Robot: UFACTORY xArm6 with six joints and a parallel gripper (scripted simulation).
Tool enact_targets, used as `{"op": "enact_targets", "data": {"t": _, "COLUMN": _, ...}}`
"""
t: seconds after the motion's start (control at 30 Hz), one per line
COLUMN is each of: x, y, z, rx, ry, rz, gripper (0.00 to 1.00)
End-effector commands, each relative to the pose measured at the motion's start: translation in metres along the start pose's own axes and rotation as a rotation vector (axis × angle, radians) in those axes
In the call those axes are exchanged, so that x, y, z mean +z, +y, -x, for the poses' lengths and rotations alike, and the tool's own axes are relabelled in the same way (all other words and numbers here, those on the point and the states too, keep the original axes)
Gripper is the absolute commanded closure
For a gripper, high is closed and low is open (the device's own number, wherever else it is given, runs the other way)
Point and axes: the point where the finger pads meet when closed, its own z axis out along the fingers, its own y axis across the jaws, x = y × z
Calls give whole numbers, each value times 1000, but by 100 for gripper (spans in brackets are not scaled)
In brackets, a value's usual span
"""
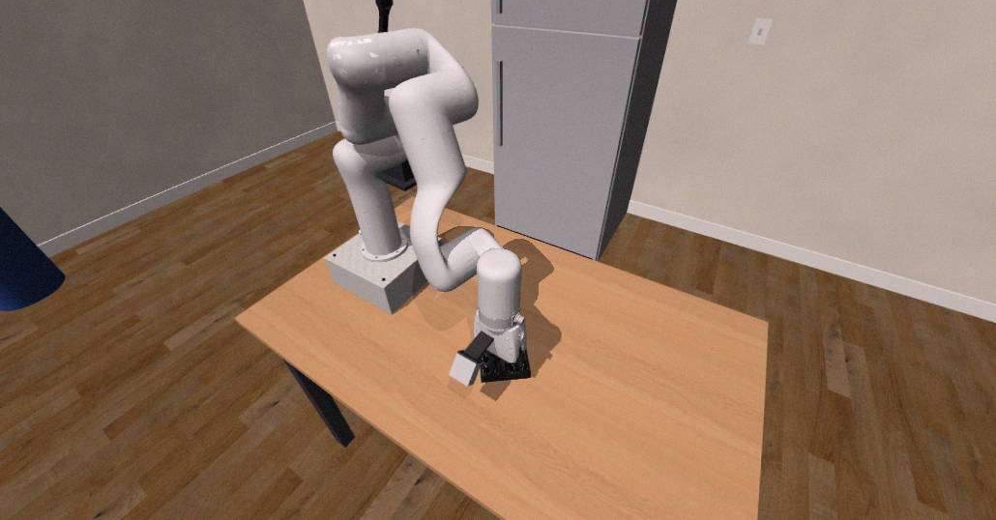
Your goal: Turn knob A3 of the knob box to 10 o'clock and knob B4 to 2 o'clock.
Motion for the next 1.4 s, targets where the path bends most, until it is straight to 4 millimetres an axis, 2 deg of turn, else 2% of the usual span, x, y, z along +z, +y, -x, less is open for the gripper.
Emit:
{"op": "enact_targets", "data": {"t": 0.0, "x": -1, "y": -2, "z": 0, "rx": -80, "ry": -12, "rz": -6, "gripper": 92}}
{"op": "enact_targets", "data": {"t": 0.43, "x": -1, "y": -2, "z": 0, "rx": -394, "ry": -11, "rz": -8, "gripper": 92}}
{"op": "enact_targets", "data": {"t": 1.0, "x": -1, "y": -2, "z": 0, "rx": -639, "ry": -10, "rz": -9, "gripper": 92}}
{"op": "enact_targets", "data": {"t": 1.37, "x": -1, "y": -2, "z": 0, "rx": -710, "ry": -10, "rz": -9, "gripper": 92}}
